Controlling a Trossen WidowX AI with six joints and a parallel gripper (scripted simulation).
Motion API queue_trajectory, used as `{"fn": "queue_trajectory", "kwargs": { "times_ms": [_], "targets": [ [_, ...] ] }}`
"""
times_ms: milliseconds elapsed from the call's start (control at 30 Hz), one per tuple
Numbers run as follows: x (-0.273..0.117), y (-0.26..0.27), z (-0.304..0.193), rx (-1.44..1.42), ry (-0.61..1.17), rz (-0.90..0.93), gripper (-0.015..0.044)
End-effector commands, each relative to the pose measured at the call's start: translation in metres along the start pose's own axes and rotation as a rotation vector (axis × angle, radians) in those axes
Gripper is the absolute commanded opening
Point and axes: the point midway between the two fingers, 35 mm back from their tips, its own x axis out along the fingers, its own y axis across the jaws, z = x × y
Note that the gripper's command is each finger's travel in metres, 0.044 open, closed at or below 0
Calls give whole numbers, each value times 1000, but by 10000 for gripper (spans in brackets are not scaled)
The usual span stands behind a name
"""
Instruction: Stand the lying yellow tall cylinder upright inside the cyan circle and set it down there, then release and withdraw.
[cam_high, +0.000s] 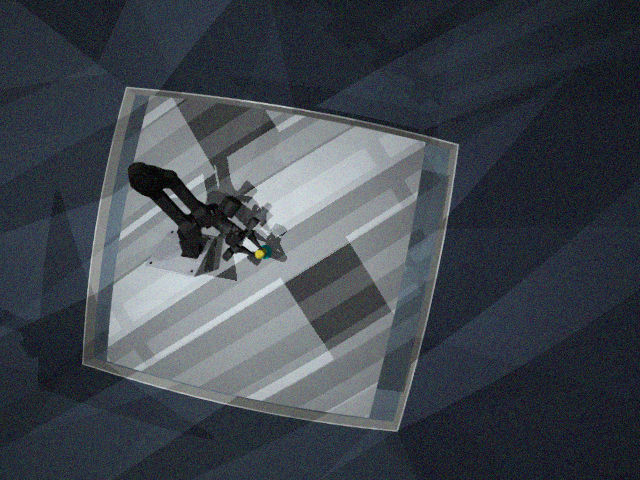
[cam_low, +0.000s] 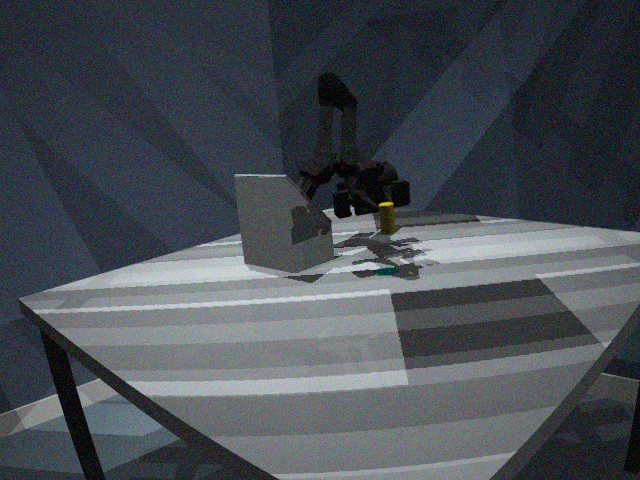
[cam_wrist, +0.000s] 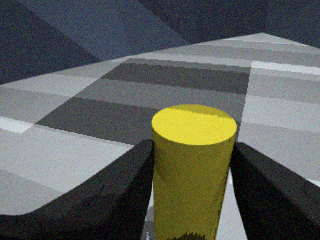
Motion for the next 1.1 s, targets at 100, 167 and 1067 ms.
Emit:
{"fn": "queue_trajectory", "kwargs": {
  "times_ms": [100, 167, 1067],
  "targets": [
    [2, 2, -8, -8, -8, 7, 105],
    [3, 3, -10, -11, -10, 9, 105],
    [7, -1, -42, -47, -31, 43, 105]
  ]
}}
